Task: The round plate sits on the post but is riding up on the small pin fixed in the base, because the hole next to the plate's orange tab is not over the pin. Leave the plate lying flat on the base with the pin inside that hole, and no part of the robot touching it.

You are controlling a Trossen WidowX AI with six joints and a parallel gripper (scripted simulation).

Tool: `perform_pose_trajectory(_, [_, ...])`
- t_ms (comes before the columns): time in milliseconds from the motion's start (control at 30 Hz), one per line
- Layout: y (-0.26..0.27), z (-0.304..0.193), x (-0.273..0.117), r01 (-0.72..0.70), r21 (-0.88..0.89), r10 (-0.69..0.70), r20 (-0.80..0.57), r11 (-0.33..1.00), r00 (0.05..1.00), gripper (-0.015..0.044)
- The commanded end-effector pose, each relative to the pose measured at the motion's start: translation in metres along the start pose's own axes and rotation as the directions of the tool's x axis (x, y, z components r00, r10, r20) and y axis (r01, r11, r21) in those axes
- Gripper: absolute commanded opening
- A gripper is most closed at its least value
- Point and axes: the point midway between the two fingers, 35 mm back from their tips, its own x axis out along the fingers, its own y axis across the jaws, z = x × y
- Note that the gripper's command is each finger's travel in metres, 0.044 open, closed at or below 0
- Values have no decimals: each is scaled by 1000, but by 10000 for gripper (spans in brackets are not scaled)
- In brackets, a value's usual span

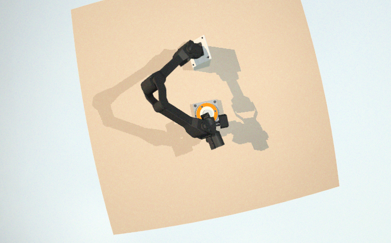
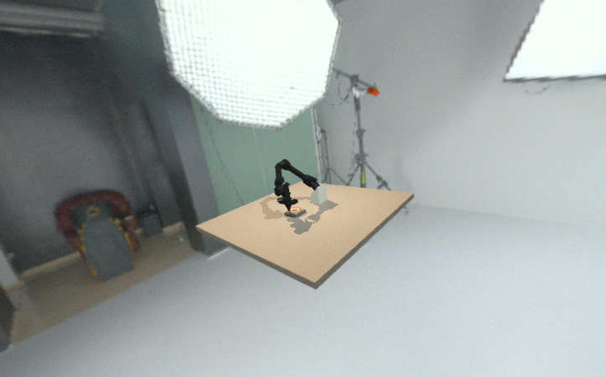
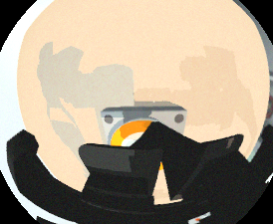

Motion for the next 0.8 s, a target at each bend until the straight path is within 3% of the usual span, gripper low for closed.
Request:
perform_pose_trajectory(0, [-7,-4,2,7,-7,-7,-10,1000,1000,0])
perform_pose_trajectory(767, [-31,-23,-2,8,-8,-8,-11,1000,1000,0])
